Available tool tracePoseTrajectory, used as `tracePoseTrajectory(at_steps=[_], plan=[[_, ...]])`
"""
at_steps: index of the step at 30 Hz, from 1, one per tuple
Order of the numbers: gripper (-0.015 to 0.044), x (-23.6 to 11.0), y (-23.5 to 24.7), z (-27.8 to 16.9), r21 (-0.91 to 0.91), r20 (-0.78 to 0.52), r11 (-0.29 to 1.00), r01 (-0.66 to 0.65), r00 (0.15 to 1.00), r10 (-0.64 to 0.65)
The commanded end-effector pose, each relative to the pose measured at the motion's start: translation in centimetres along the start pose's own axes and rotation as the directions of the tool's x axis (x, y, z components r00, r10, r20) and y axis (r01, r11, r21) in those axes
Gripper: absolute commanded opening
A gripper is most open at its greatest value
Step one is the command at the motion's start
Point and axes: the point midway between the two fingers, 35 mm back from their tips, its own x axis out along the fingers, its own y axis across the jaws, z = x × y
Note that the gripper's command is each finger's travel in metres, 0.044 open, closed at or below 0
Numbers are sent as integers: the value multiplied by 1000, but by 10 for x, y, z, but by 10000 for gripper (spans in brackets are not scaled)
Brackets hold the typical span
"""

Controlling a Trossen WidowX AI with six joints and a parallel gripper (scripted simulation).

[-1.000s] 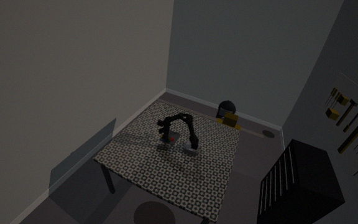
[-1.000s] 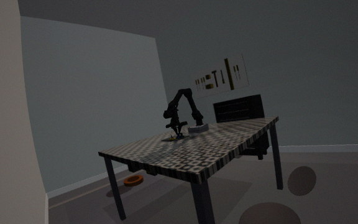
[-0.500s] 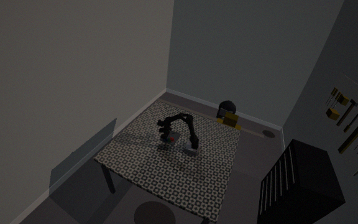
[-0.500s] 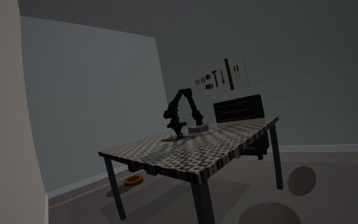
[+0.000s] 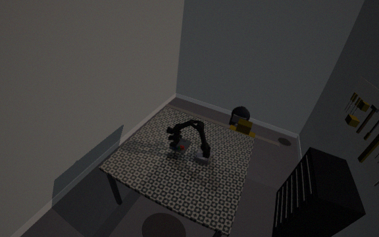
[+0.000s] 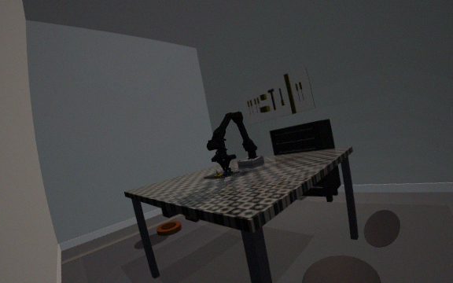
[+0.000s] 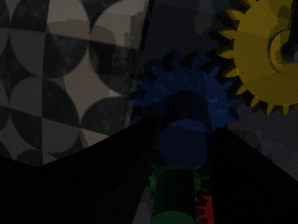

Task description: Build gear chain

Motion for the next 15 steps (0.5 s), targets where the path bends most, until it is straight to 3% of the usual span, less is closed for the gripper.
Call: tracePoseTrajectory(at_steps=[1,13,15], plan=[[140,-3,0,0,-70,1,998,1,1000,-1],[140,-49,0,0,-129,1,992,1,1000,-1],[193,-50,0,-1,-115,-6,993,0,1000,-1]])
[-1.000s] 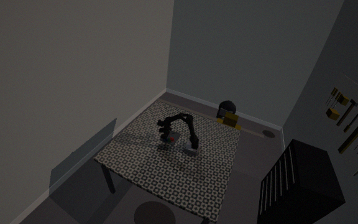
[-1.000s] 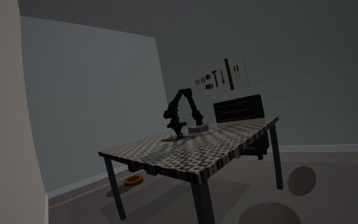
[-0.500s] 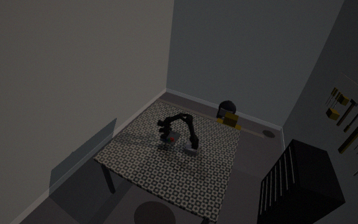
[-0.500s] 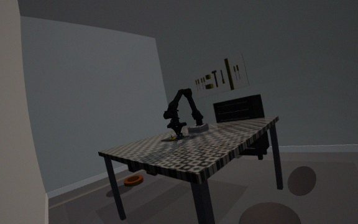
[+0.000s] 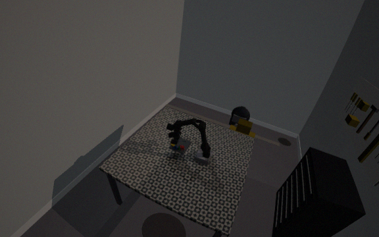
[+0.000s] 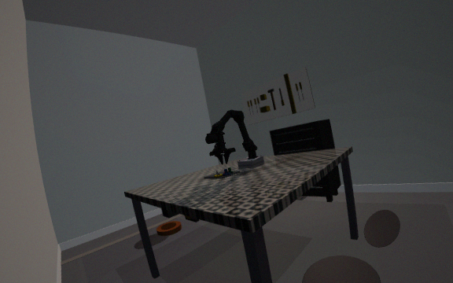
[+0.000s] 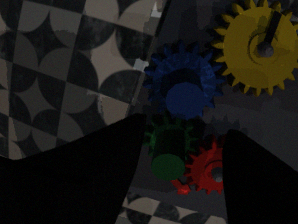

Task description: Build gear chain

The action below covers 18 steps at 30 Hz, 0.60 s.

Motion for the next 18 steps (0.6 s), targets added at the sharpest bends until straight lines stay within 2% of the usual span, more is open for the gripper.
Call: tracePoseTrajectory(at_steps=[1,3,9,18], plan=[[219,-21,0,-1,2,-3,1000,0,1000,0],[271,-44,1,-4,2,-4,1000,0,1000,0],[429,-47,1,-5,2,-4,1000,0,1000,0],[440,-47,1,-5,2,-4,1000,0,1000,0]])
